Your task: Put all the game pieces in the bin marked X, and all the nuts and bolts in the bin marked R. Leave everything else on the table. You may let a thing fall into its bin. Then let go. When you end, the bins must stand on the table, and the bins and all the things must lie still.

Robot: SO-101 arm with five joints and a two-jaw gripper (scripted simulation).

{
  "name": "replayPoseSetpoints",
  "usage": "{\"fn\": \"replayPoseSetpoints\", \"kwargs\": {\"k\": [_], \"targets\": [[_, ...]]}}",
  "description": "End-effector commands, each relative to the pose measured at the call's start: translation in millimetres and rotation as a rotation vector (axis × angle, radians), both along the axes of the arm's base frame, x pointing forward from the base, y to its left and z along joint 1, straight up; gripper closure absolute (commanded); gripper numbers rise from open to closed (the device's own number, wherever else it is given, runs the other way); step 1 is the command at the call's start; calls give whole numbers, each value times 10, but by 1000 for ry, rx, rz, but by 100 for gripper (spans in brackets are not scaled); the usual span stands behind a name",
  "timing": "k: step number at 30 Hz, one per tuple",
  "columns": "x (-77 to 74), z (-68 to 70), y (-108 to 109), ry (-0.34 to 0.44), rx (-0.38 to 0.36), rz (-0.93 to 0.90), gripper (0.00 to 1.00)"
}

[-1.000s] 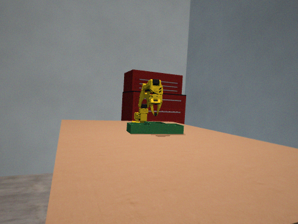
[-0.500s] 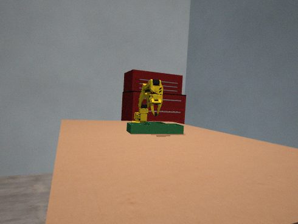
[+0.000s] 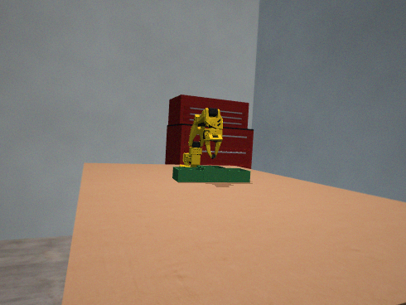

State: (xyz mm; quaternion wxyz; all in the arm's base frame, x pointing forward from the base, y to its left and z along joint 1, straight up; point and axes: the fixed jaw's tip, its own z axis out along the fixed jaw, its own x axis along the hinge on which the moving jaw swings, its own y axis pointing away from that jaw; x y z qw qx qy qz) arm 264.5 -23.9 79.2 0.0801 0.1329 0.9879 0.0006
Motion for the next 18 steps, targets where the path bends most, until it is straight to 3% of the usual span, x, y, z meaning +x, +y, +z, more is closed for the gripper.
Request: {"fn": "replayPoseSetpoints", "kwargs": {"k": [1,18], "targets": [[53,105,-37,-52,-7,-1,100],[98,105,-44,-70,-17,34,100]]}}
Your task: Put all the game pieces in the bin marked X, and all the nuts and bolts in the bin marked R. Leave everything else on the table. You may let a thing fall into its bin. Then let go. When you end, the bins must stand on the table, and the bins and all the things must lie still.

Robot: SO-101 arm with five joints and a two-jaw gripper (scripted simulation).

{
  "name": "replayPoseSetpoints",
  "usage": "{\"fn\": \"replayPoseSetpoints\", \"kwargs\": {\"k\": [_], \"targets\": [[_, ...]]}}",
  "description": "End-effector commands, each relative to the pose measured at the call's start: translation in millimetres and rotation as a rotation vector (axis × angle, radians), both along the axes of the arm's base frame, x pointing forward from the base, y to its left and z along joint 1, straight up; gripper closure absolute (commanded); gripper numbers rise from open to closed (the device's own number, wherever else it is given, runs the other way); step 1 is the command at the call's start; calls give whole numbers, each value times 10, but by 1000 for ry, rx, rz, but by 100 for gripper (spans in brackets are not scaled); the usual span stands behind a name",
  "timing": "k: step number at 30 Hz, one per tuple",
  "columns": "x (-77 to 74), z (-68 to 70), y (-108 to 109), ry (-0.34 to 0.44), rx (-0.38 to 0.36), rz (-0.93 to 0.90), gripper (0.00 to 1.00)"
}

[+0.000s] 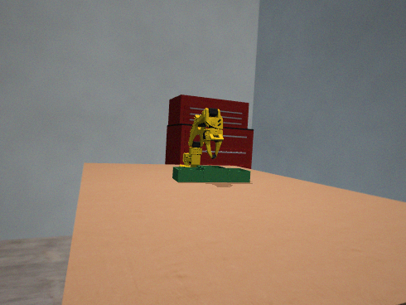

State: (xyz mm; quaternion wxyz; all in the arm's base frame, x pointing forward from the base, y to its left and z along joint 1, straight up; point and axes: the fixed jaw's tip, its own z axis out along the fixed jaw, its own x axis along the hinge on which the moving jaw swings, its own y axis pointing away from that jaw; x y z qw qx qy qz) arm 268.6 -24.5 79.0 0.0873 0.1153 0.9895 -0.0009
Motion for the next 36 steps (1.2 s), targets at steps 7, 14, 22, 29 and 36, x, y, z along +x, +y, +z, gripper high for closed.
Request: {"fn": "replayPoseSetpoints", "kwargs": {"k": [7,14,22,29,36], "targets": [[124,108,-49,-83,-24,52,100],[167,108,-57,-101,-35,87,100],[173,108,-58,-103,-36,91,100],[173,108,-58,-103,-36,91,100],[173,108,-58,-103,-36,91,100]]}}
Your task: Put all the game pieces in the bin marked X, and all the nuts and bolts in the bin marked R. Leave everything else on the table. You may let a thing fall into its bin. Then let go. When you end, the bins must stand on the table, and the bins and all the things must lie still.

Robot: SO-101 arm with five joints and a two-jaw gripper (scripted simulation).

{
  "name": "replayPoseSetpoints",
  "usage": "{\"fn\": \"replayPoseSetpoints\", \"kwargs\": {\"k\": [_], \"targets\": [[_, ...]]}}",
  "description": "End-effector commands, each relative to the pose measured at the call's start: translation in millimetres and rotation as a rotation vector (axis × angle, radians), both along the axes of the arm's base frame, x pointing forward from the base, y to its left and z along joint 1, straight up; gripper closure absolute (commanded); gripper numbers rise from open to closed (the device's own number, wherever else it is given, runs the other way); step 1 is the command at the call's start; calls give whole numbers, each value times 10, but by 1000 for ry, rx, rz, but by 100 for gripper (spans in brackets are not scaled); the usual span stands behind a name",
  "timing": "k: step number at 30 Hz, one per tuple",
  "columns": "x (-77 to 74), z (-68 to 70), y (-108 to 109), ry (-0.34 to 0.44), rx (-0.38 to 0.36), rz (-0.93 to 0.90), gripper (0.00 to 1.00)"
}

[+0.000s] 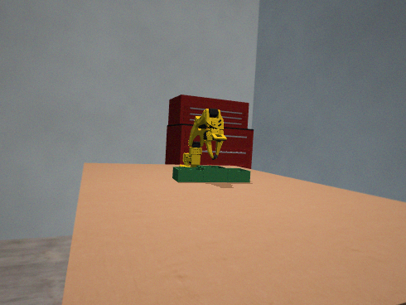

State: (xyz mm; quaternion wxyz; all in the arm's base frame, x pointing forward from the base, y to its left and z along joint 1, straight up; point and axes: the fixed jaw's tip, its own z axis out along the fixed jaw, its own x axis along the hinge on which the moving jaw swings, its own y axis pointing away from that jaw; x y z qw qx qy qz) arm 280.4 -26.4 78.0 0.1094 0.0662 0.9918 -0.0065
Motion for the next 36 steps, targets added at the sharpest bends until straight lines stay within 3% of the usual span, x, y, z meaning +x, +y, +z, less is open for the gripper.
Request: {"fn": "replayPoseSetpoints", "kwargs": {"k": [1,3,21,36], "targets": [[55,118,-39,-62,-8,-5,100],[77,198,-109,-97,-18,-15,100],[77,197,-109,-97,-18,-15,100],[92,101,-112,-97,-18,-15,100]]}}
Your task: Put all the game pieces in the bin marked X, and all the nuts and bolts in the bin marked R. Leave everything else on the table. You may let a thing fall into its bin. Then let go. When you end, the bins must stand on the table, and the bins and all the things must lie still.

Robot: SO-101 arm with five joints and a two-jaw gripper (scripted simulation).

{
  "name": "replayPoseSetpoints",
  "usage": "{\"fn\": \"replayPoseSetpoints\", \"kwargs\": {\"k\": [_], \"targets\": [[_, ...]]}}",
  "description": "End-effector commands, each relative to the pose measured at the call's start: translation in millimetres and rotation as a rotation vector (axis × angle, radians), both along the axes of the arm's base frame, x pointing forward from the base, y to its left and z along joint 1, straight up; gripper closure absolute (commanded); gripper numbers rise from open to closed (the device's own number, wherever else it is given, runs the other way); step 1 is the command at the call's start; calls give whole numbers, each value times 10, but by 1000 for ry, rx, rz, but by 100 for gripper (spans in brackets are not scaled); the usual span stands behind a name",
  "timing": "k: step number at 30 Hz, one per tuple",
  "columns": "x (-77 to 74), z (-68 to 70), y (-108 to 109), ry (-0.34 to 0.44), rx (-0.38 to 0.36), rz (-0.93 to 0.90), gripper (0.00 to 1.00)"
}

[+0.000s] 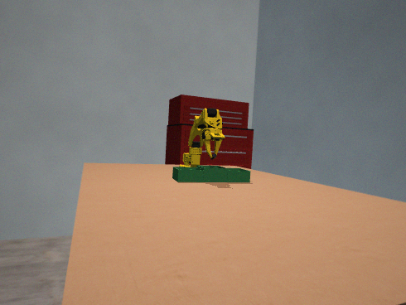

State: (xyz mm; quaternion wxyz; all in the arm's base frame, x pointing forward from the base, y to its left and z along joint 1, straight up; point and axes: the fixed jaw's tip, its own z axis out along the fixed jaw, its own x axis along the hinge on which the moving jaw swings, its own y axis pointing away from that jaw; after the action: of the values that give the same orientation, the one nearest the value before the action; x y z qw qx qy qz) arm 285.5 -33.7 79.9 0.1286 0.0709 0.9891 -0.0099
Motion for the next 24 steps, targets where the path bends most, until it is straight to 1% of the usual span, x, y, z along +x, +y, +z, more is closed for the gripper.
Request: {"fn": "replayPoseSetpoints", "kwargs": {"k": [1,10,24], "targets": [[42,69,-38,-58,-9,-5,100],[42,-13,-38,-58,-9,-5,100],[44,-38,-39,-58,-10,-5,100]]}}
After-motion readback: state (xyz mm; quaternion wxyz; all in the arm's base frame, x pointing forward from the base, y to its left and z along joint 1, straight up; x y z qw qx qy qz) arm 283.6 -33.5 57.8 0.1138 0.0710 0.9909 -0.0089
